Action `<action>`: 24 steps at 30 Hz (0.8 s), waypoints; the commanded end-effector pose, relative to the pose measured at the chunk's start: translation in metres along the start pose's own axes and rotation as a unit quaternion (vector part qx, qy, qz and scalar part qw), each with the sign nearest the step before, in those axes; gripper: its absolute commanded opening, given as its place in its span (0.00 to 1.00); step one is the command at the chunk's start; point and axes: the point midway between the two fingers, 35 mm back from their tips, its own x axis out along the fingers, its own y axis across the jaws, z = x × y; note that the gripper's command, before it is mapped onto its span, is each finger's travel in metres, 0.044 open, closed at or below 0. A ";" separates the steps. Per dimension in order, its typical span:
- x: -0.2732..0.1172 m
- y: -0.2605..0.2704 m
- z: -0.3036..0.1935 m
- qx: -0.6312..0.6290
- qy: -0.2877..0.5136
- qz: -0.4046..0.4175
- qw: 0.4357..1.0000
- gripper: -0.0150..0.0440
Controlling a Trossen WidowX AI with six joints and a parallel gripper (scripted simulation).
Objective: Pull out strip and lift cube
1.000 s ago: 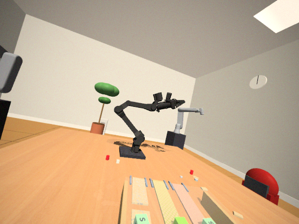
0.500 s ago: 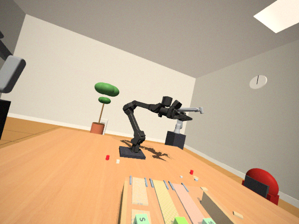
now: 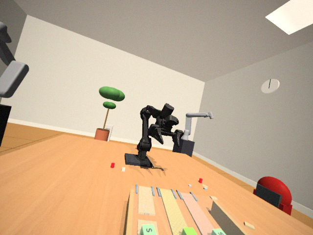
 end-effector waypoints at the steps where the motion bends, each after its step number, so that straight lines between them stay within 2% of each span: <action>1: 0.001 -0.009 -0.005 0.006 0.014 -0.006 1.000 0.93; 8: 0.001 -0.009 -0.005 0.006 0.014 -0.006 1.000 0.93; 13: 0.015 -0.002 -0.003 0.026 0.056 0.007 0.998 0.71; 23: 0.073 0.039 0.001 0.094 0.246 0.018 0.965 0.26; 24: 0.079 0.044 0.000 0.099 0.265 0.015 0.959 0.25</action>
